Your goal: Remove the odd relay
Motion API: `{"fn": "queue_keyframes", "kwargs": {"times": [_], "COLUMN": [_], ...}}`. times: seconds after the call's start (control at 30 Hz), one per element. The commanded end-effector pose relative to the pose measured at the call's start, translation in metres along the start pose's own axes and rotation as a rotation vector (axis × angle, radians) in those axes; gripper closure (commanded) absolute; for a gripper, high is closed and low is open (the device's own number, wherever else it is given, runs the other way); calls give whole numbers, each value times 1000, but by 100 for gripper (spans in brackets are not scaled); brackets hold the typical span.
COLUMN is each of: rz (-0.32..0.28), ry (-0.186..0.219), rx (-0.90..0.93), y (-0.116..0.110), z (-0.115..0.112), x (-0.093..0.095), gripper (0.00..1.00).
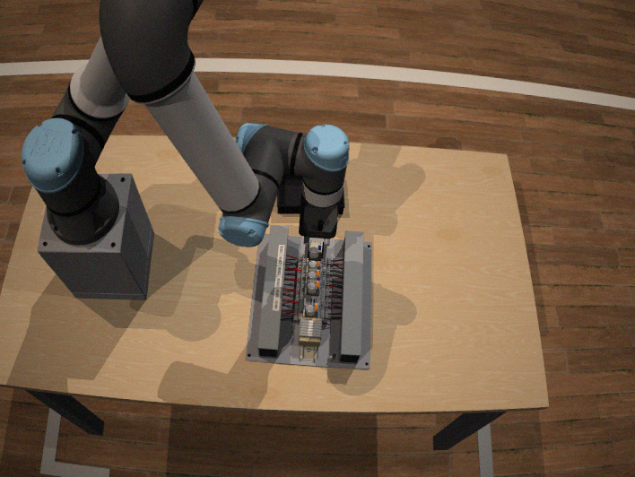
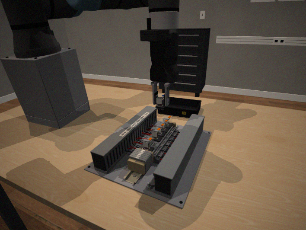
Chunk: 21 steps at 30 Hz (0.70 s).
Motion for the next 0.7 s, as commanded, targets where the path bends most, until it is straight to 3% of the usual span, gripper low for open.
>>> {"fn": "queue_keyframes", "kwargs": {"times": [0.0,0.43,0.5,0.67], "rz": [2,2,2,2], "ry": [-2,-2,-2,-2], "rx": [7,7,7,7], "y": [-21,-96,-96,-126], "z": [1,4,4,5], "x": [1,1,1,1], "gripper": [100,100,100,100]}}
Point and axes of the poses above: the point where the finger pads meet when closed, its own x axis out along the fingers, its own z axis across the jaws, y = z × x, the point moved 1 cm from there along -x, back along the fingers, and after that the axes turned 2 degrees about -x, right-handed, at the moved point
